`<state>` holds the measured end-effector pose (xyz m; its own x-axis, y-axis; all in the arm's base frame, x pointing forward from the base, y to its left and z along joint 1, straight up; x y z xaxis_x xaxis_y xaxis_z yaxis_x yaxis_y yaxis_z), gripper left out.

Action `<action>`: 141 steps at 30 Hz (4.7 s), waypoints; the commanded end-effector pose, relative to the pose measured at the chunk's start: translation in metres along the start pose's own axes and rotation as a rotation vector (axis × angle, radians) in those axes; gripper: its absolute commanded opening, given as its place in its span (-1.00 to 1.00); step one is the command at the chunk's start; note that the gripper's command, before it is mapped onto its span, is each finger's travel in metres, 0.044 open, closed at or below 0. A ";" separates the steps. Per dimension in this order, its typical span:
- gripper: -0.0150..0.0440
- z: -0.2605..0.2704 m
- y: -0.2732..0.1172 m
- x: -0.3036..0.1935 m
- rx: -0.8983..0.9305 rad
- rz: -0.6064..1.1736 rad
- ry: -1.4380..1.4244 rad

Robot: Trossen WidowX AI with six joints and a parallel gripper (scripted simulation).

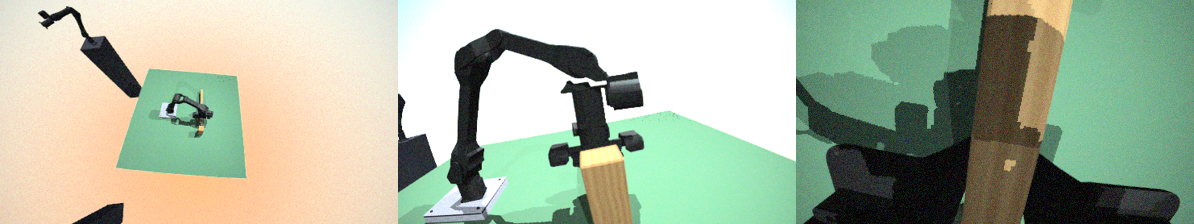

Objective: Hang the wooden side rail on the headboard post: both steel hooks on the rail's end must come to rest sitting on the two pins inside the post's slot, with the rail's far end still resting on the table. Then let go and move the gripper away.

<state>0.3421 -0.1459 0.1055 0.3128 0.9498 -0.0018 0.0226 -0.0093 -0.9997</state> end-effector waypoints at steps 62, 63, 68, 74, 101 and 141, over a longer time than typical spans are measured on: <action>-0.49 -0.002 -0.002 -0.008 -0.014 0.002 0.002; -0.49 -0.002 -0.002 -0.008 -0.014 0.002 0.002; -0.49 -0.003 -0.002 -0.008 -0.014 0.002 0.002; -0.49 -0.003 -0.002 -0.009 -0.014 0.002 0.002; -0.49 -0.002 0.001 -0.012 -0.014 0.003 0.002; -0.49 -0.003 -0.002 -0.016 -0.014 0.003 0.002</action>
<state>0.3385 -0.1598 0.1040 0.3177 0.9482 -0.0001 0.0274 -0.0092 -0.9996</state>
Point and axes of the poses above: the point midway between the two fingers, 35 mm back from their tips, its own y axis out along the fingers, its own z axis across the jaws, x = y × z, the point moved 3 cm from there along -y, back along the fingers, and after that the axes turned 9 degrees about y, right-handed, at the moved point
